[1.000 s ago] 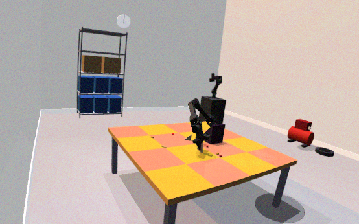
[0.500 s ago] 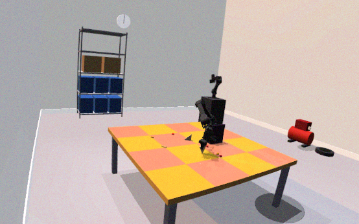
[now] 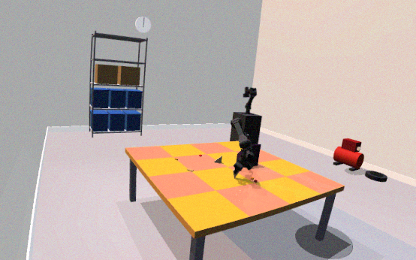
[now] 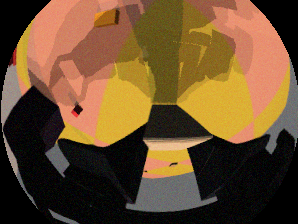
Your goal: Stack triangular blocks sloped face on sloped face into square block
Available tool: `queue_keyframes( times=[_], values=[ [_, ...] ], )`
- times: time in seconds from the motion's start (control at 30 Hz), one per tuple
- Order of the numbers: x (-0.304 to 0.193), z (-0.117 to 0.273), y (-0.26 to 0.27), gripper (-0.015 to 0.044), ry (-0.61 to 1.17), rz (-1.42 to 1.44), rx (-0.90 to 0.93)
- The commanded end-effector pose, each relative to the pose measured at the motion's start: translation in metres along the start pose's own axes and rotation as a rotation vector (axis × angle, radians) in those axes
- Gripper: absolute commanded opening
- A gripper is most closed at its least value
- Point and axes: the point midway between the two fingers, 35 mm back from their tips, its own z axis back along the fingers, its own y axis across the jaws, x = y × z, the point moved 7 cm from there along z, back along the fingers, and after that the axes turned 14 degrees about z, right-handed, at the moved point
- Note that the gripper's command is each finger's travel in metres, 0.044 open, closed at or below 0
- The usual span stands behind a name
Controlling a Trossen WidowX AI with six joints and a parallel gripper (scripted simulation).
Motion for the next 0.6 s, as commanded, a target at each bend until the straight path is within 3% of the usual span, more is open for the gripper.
queue_keyframes(
  times=[0.0, 0.3, 0.57],
  values=[
    [-0.0010, 0.0004, 0.0003, 0.0210, -0.006, 0.005, 0.000],
    [-0.0010, 0.0004, 0.0003, 0.0440, -0.006, 0.005, 0.000],
    [-0.0049, 0.0100, -0.0003, 0.0440, -0.006, 0.004, -0.001]
  ],
)
